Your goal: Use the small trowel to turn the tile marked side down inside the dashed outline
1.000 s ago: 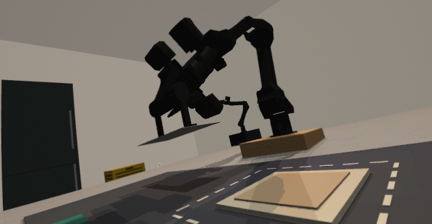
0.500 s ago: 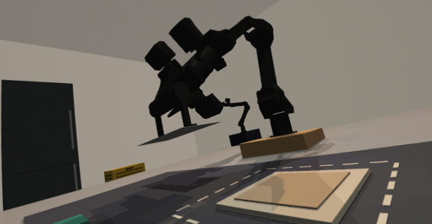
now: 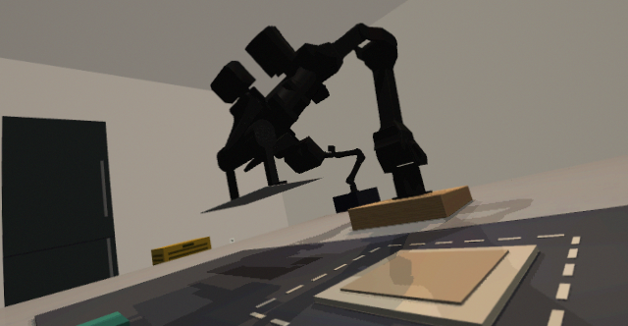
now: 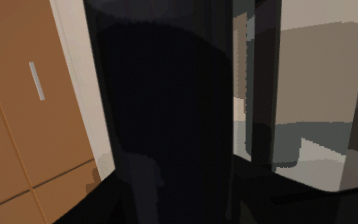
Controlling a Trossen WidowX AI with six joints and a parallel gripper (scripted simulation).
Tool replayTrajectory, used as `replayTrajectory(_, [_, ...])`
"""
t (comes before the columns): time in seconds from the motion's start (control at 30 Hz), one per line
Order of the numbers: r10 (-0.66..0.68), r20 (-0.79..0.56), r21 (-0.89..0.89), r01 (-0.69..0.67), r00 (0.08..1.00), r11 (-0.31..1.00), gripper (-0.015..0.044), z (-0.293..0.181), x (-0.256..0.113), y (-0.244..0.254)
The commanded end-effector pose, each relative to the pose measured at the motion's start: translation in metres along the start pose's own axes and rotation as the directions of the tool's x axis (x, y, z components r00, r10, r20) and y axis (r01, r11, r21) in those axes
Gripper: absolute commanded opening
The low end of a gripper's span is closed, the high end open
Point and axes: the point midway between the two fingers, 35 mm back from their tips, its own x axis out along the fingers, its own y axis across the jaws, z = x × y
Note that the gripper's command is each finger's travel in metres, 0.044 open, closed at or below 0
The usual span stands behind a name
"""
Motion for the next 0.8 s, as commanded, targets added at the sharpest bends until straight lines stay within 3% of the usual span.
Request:
replayTrajectory(0.0, [-0.009, 0.031, 0.037, 0.008, 0.999, 0.999, 0.0000, 0.005, 0.003, 0.001])
replayTrajectory(0.37, [-0.115, 0.264, 0.301, 0.032, 0.958, 0.953, 0.0000, 0.047, 0.027, -0.001])
replayTrajectory(0.77, [-0.221, 0.507, 0.519, -0.091, 0.833, 0.850, 0.0000, 0.093, 0.045, -0.007])
